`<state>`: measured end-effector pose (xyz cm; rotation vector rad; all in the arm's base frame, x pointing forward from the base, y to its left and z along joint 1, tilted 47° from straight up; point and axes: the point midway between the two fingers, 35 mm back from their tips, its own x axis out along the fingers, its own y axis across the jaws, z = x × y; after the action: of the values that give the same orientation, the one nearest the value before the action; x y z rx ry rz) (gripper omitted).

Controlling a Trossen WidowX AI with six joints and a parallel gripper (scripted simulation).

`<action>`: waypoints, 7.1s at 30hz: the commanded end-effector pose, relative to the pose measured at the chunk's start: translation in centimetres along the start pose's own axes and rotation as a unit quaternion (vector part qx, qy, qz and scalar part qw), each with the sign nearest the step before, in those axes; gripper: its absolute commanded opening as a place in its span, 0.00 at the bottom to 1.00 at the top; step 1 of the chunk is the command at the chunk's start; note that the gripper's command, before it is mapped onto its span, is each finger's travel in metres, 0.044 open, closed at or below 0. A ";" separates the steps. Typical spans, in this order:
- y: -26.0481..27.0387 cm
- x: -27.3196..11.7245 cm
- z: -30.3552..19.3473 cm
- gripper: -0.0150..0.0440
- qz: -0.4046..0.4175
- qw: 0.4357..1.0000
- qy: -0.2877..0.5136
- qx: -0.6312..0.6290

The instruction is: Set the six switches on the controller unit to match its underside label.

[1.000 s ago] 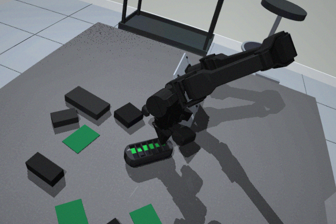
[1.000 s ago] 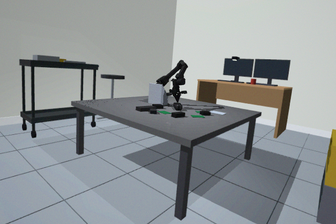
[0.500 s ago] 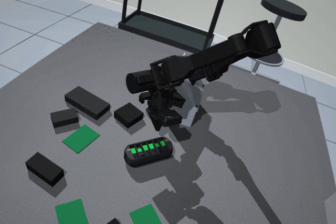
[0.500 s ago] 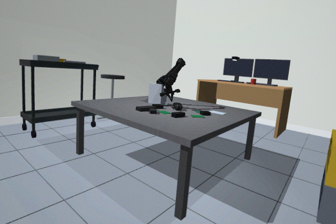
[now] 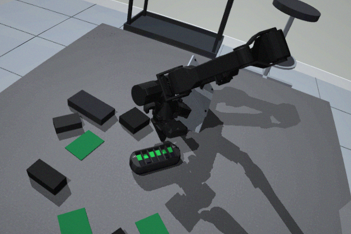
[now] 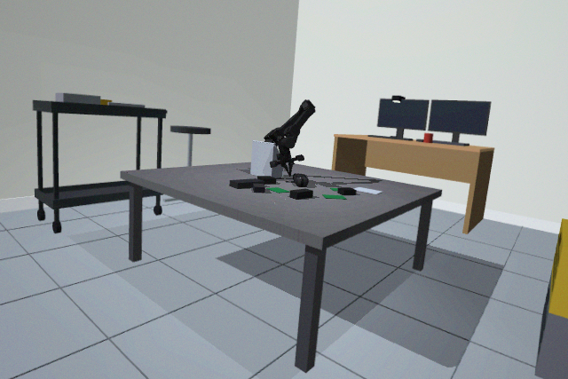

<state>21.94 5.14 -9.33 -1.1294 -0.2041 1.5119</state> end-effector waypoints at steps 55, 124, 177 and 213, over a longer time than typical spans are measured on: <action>-0.5 3.2 0.5 0.25 -0.004 1.000 -0.007 0.003; -5.6 4.3 -0.5 0.25 0.000 1.000 -0.006 0.009; -13.2 1.4 -13.3 0.25 0.273 0.930 -0.007 0.246; -12.2 6.1 -13.3 0.25 0.278 0.928 -0.006 0.250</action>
<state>40.84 7.53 -10.75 -0.7991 0.5117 1.9216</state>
